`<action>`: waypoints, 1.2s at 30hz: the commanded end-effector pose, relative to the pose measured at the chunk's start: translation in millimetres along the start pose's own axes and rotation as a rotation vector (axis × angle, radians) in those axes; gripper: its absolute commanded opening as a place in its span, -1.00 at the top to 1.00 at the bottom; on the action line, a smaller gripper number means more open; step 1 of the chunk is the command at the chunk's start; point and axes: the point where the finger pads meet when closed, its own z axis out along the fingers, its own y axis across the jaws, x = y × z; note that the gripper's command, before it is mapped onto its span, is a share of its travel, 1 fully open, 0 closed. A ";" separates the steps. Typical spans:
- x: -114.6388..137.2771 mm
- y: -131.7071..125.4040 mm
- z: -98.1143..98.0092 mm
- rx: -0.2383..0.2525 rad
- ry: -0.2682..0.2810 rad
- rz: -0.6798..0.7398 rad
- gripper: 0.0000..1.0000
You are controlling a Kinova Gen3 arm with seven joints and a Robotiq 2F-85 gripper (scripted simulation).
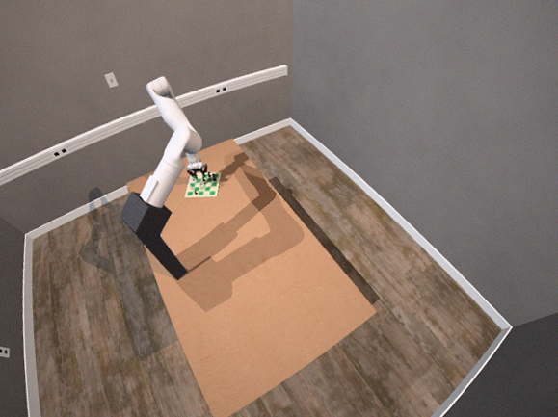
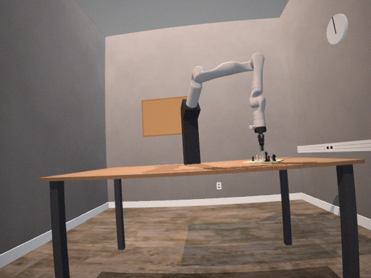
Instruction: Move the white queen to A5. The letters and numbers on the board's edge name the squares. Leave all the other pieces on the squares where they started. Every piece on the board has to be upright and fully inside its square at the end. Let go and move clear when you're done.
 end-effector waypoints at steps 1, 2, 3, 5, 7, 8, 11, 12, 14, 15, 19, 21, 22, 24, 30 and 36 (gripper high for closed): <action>1.4 -1.8 0.6 0.001 0.001 0.011 0.18; 1.4 -1.8 0.6 0.001 0.001 0.011 0.18; 1.4 -1.8 0.6 0.001 0.001 0.011 0.18; 1.0 -1.7 0.9 0.001 0.000 0.011 0.18; -0.6 -1.4 2.1 0.001 -0.002 0.010 0.18; -1.3 -1.3 3.0 0.001 -0.004 0.010 0.18; -1.4 -1.3 7.2 0.001 -0.004 0.010 0.18; -1.4 -1.3 7.2 0.001 -0.004 0.010 0.18; -1.4 -1.3 9.1 0.001 -0.004 0.010 0.18; -1.4 -1.3 11.2 0.001 -0.004 0.010 0.18; -1.4 -1.3 20.8 0.001 -0.004 0.010 0.18; -1.5 -1.3 25.7 0.001 -0.004 0.010 0.18; -1.5 -1.3 28.1 0.001 -0.004 0.010 0.18; -1.5 -1.3 32.3 0.001 -0.004 0.011 0.18; -1.6 -1.4 38.2 0.001 -0.004 0.011 0.18; -1.1 -1.5 40.4 0.001 -0.003 0.011 0.18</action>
